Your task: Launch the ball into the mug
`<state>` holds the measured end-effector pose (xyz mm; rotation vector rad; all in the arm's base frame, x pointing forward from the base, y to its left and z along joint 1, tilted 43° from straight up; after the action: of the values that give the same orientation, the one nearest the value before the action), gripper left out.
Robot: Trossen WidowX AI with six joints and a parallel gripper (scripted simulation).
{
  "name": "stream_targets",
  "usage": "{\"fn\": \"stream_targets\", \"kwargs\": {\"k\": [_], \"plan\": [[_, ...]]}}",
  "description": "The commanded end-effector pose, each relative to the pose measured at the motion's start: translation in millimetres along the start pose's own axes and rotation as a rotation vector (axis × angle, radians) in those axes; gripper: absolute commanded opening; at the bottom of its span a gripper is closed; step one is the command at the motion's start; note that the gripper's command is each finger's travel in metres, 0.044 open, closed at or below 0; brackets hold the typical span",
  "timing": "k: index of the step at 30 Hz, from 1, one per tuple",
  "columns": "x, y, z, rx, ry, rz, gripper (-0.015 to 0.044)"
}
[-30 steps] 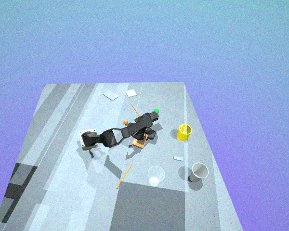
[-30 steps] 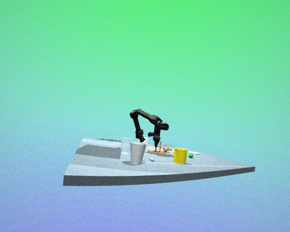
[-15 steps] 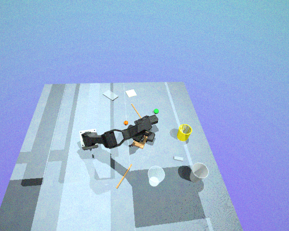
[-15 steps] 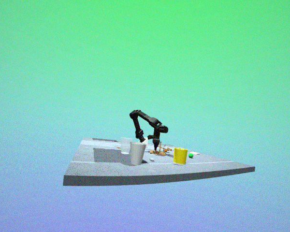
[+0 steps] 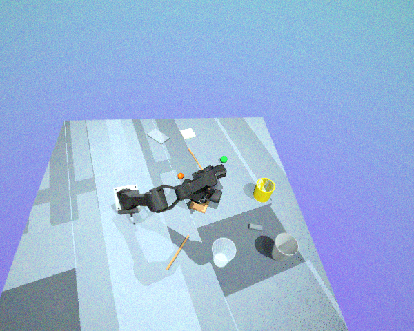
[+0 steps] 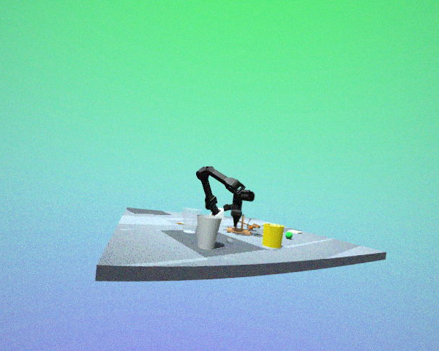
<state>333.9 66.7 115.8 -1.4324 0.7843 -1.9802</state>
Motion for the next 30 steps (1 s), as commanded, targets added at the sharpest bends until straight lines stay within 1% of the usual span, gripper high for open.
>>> {"fn": "stream_targets", "kwargs": {"k": [1,2,3,5,6,8,13,30], "plan": [[0.2,-0.3,0.3,0.001,0.002,0.000,0.0098],[0.2,-0.3,0.3,0.001,0.002,0.000,0.0092],[0.0,-3.0,0.4,0.001,0.002,0.000,0.0065],[-0.8,-24.9,0.9,0.000,0.001,0.002,0.0013],[-0.7,-38.8,0.5,-0.001,0.000,0.002,0.0000],[-0.4,-50.0,-0.2,-0.001,0.000,0.002,0.0000],[-0.5,-49.9,-0.1,-0.001,-0.023,0.002,0.0000],[-1.4,-48.0,4.4,0.000,-0.602,-0.001,0.0000]]}}
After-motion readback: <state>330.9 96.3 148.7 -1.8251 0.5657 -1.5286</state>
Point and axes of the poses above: the point midway between the two fingers, 35 mm back from their tips, its own y axis out along the fingers, its own z axis across the jaws, x = y × z, the point moved 10 cm from there along -y, back along the fingers, and after that the axes turned 14 degrees about -y, right-handed, at the moved point
